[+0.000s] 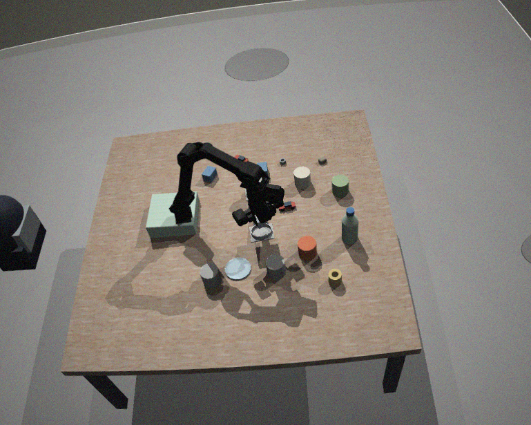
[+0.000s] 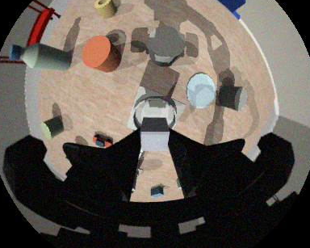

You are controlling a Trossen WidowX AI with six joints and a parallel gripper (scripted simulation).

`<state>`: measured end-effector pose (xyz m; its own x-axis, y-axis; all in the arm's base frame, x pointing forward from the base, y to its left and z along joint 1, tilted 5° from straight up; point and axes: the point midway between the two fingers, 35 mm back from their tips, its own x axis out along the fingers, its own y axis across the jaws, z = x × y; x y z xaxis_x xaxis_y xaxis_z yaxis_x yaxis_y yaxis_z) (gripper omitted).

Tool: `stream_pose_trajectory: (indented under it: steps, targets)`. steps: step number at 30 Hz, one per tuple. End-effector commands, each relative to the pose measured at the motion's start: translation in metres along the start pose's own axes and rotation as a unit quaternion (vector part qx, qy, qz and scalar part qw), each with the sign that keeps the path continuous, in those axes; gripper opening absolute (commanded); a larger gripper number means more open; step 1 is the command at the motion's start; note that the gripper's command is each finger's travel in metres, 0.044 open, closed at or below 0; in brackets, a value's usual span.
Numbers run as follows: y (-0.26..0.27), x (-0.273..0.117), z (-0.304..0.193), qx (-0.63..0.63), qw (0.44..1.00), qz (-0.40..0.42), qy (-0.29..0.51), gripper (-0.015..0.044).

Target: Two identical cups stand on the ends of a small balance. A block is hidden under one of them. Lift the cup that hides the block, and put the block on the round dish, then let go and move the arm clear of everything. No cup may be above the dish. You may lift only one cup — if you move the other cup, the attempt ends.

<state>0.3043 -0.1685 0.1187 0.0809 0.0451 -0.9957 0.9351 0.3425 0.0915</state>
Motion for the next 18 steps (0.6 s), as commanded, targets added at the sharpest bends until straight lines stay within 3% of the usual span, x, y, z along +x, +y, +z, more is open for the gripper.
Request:
stream_pose_trajectory:
  steps: [1, 9, 18]
  targets:
    - [-0.001, -0.018, 0.000, -0.001, 1.000, 0.001, -0.003, 0.0000]
    - [-0.003, -0.051, -0.003, -0.001, 1.000, 0.001, -0.002, 0.0000]
    - [-0.061, -0.005, 0.036, -0.001, 1.000, -0.002, -0.004, 0.0000]
